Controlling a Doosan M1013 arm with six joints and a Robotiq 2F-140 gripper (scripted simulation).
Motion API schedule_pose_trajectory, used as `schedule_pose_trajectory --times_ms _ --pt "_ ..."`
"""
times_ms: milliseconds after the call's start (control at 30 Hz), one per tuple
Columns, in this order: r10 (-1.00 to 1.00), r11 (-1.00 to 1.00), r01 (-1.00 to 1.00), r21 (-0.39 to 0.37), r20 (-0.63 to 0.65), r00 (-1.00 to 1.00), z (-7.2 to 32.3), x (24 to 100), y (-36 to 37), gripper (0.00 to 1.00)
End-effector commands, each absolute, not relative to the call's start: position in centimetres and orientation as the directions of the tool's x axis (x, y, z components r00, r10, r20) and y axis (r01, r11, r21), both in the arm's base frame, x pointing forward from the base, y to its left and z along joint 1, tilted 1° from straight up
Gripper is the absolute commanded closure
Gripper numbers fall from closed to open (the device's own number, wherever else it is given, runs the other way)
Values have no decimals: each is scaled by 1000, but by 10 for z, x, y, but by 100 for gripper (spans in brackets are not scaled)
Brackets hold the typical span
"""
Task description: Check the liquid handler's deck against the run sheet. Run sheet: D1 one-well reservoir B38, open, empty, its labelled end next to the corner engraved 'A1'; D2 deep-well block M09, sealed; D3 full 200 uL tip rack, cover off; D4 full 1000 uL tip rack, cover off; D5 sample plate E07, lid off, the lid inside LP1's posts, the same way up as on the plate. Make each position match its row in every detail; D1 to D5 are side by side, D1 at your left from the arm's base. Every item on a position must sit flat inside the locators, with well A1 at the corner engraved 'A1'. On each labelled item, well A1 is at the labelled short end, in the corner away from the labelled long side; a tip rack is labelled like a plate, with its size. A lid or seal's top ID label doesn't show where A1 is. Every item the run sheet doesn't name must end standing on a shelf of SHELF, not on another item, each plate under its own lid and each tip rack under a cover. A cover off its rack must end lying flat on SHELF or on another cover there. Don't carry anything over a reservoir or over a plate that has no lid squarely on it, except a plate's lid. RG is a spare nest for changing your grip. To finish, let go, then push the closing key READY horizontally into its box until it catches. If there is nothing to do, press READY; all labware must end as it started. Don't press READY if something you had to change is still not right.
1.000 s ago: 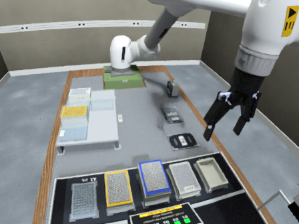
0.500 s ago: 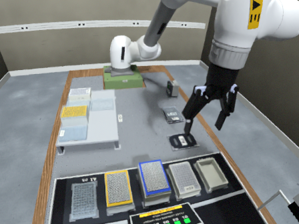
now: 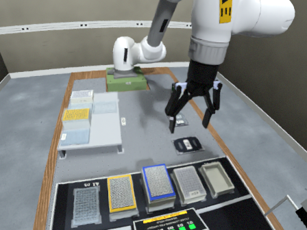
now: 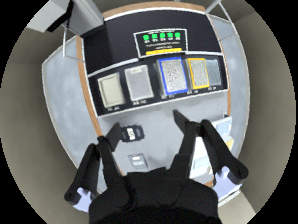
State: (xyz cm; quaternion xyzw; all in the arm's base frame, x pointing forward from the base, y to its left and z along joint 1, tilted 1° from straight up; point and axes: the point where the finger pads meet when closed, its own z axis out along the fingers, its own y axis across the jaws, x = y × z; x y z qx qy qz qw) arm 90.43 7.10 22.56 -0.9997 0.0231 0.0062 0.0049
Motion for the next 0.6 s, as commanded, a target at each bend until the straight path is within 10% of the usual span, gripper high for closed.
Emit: schedule_pose_trajectory --times_ms 0,567 --pt "-47 -999 -47 -12 -5 999 227 893 52 21" --pt "-46 -999 -46 -11 -5 999 226 848 -8 21"
